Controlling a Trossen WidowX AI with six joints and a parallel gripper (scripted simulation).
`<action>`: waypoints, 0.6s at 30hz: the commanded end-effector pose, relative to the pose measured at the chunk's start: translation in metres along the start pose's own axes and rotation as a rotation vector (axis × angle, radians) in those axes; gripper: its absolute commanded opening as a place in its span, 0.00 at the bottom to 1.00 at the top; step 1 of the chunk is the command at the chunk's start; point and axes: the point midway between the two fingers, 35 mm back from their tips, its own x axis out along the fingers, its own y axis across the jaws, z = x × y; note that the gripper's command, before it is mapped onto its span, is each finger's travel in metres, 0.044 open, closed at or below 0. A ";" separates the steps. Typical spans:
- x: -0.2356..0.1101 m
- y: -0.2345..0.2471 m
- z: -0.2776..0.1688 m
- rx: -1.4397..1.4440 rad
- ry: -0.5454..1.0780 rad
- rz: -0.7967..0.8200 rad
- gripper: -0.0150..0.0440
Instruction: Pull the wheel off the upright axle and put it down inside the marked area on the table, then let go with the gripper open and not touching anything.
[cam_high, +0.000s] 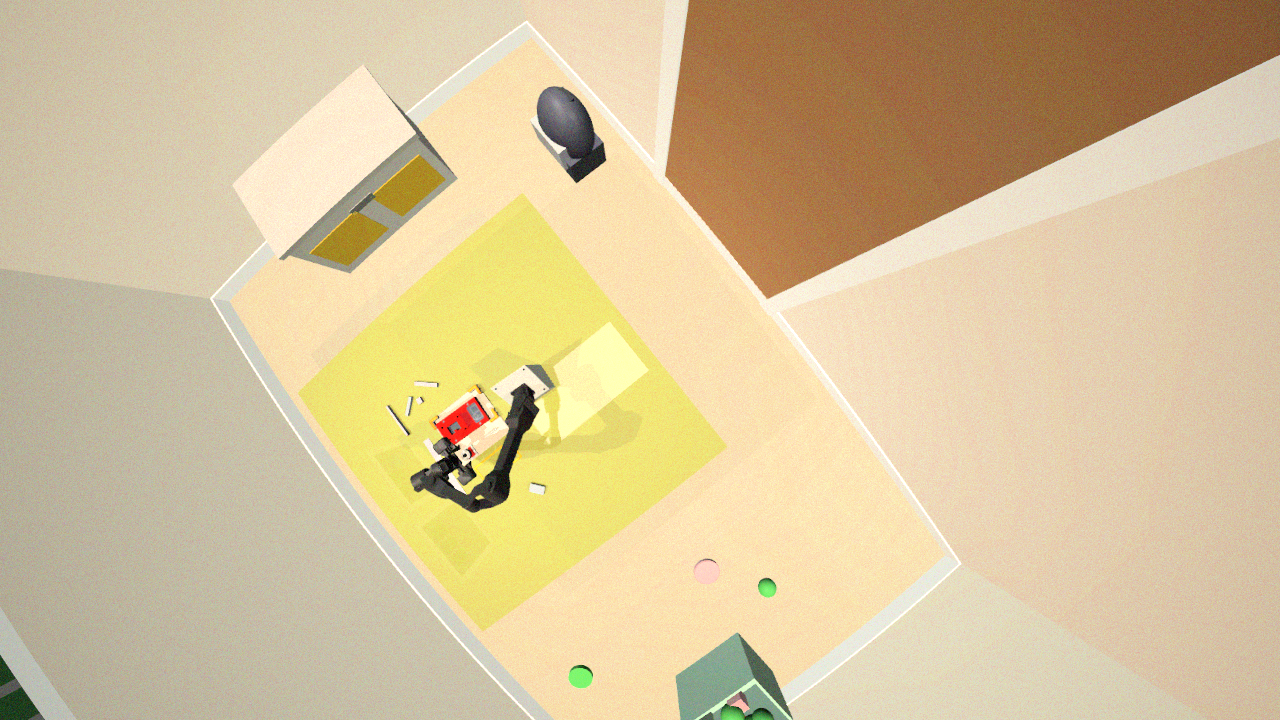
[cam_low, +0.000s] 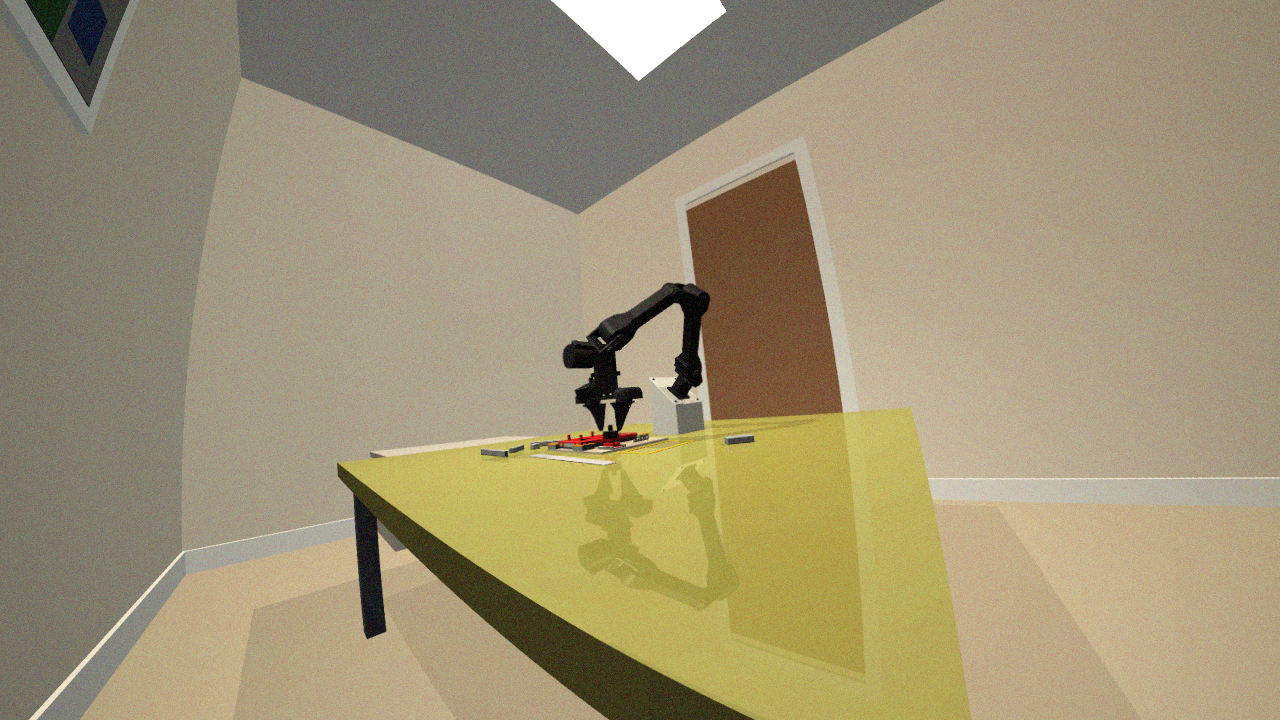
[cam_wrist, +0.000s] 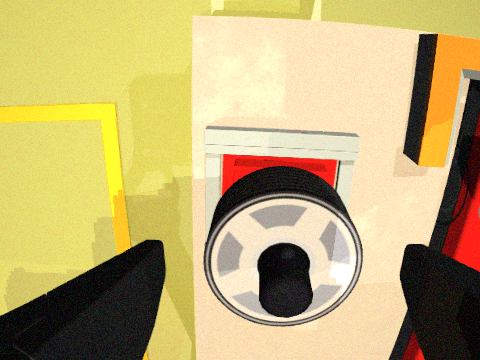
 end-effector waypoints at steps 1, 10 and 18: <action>0.012 0.000 -0.002 0.008 -0.003 0.005 0.76; 0.009 0.000 -0.003 0.003 0.009 0.002 0.54; 0.008 0.000 -0.003 0.003 0.009 0.002 0.32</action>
